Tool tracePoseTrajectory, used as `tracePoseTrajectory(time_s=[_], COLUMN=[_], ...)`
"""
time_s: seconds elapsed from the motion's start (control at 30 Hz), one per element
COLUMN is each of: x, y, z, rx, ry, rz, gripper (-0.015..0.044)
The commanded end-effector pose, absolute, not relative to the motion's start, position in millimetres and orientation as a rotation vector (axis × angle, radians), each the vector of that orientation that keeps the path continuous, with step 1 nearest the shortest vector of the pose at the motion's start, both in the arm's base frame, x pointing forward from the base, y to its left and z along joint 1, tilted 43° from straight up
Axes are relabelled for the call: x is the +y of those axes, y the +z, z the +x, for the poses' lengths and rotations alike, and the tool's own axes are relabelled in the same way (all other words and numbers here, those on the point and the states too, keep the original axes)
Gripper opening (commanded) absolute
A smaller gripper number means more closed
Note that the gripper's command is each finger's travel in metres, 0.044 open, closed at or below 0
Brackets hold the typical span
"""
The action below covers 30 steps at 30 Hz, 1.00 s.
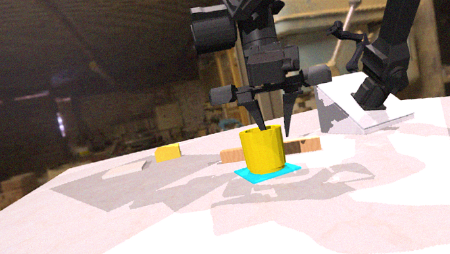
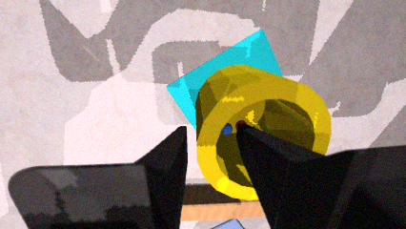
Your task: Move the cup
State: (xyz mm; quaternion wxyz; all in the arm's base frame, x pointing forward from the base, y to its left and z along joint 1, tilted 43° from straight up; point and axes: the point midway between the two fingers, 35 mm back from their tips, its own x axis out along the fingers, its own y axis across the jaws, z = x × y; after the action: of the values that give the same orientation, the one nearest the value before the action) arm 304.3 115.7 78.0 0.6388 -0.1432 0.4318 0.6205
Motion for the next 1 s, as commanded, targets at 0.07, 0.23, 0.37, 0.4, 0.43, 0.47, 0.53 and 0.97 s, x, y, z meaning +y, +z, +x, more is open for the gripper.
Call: tracePoseTrajectory(time_s=[0.07, 0.23, 0.37, 0.4, 0.43, 0.47, 0.53, 0.97], x=[111, 106, 103, 102, 102, 101, 99, 90], y=[83, 87, 91, 92, 93, 93, 95, 106], z=[306, 307, 308, 308, 308, 309, 309, 312], rx=[0.987, 0.988, 0.988, 0.988, 0.988, 0.988, 0.988, 0.989], ry=[1.417, 1.417, 1.418, 1.418, 1.418, 1.418, 1.418, 1.419], rz=[-0.332, -0.331, -0.331, -0.33, -0.33, -0.33, -0.33, -0.328], gripper=[0.0147, 0.0147, 0.0147, 0.0147, 0.0147, 0.0147, 0.0147, 0.0147])
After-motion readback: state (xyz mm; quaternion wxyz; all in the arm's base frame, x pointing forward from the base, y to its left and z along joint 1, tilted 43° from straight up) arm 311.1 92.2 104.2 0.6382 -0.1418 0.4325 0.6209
